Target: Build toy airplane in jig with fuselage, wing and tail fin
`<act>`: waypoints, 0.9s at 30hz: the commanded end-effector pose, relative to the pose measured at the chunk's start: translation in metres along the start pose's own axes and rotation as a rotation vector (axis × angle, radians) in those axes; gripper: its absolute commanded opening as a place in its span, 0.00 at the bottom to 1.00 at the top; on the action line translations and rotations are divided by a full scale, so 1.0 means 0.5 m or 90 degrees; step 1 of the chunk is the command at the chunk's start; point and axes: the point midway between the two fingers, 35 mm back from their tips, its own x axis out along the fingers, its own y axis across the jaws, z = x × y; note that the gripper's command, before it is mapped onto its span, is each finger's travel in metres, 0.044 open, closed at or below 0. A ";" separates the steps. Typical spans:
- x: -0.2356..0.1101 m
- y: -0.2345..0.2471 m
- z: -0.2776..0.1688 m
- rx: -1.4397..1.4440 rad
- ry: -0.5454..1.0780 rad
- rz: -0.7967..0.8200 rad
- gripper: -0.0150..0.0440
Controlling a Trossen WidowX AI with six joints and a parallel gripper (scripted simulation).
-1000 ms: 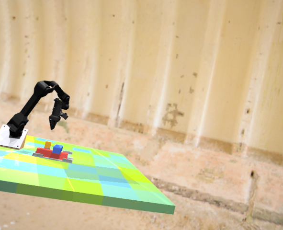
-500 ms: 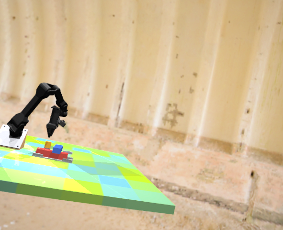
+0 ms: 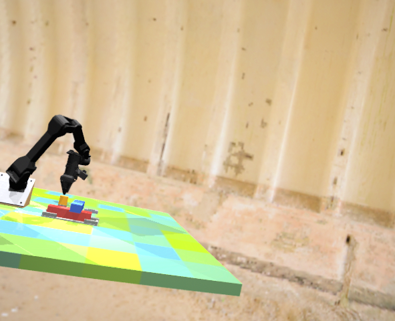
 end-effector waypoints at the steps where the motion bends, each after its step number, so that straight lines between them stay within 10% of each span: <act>1: 0.022 -0.001 -0.002 -0.006 0.002 -0.008 1.00; 27: 0.097 -0.005 -0.004 -0.005 0.002 -0.009 0.96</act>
